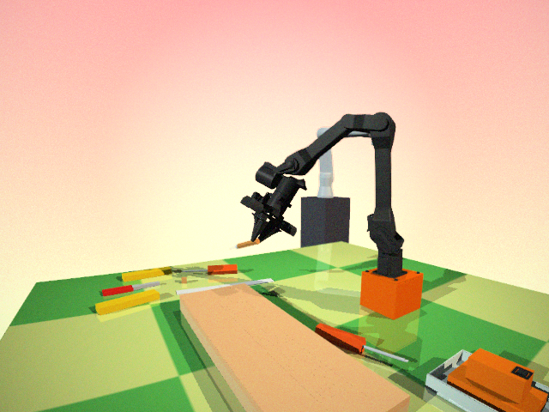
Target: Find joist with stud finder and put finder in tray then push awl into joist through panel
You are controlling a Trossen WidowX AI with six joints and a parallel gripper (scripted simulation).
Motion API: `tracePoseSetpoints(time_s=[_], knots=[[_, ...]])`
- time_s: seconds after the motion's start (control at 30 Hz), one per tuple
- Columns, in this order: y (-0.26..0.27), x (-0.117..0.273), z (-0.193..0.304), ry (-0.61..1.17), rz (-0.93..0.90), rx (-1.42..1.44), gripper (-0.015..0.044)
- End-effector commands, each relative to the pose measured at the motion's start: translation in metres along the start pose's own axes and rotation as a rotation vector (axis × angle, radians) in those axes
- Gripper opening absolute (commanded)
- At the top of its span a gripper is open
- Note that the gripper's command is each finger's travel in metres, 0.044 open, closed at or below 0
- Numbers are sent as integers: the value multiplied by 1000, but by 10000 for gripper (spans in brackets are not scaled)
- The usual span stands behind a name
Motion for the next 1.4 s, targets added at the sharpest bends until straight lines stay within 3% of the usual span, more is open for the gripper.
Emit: tracePoseSetpoints(time_s=[0.0, 0.67, 1.37], knots=[[3, 2, -1, -26, -66, -149, 0], [18, 12, -7, -5, -358, -743, 0], [32, 30, -6, 238, -618, -1283, 0]])
Point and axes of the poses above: the point midway between the two fingers, 35 mm back from their tips, its own x axis back along the fingers, its own y axis across the jaws, z = x × y, the point moved 6 cm from there along x, back along the fingers, and after that the axes turned 12 degrees about x, right-handed, at the moved point
